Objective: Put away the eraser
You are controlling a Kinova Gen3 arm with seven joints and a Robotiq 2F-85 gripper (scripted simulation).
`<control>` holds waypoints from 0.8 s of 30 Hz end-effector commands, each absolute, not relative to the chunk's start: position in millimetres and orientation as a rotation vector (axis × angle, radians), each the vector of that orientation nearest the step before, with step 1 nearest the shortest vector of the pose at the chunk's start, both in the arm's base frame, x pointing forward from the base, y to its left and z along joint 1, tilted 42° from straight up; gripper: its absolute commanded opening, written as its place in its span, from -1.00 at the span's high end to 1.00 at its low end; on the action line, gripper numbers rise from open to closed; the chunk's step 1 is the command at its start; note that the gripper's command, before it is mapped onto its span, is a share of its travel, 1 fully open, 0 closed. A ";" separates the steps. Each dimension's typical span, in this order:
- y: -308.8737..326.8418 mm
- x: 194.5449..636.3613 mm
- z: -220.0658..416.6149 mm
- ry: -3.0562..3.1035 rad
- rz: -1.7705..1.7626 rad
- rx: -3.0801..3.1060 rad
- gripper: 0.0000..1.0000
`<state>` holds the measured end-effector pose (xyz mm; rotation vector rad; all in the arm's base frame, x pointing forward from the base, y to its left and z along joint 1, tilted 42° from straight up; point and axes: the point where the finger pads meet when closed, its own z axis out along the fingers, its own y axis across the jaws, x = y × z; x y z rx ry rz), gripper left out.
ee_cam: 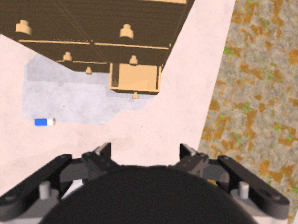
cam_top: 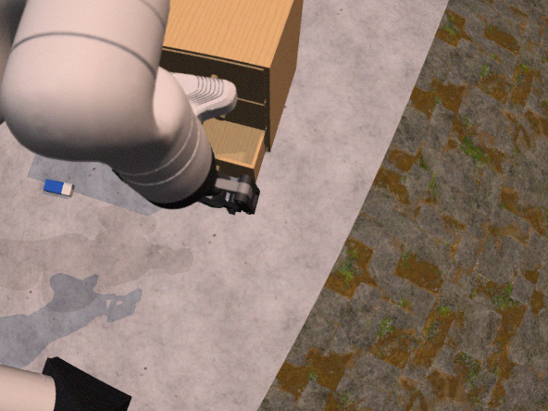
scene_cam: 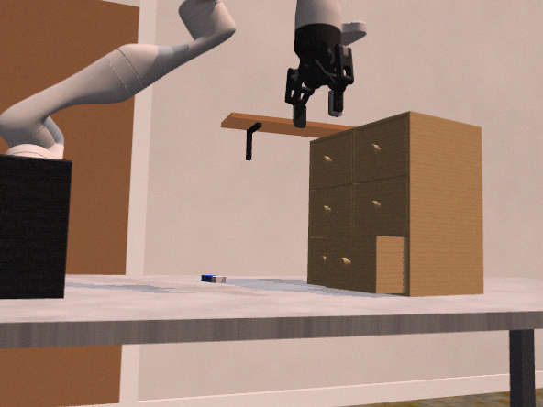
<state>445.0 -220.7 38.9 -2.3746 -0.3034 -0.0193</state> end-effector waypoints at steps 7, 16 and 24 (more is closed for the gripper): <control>-226.1 438.0 44.2 -0.263 0.005 -2.379 -1.00; -226.2 437.9 44.2 -0.262 0.005 -2.379 -1.00; -226.2 437.9 44.2 -0.262 0.005 -2.379 -1.00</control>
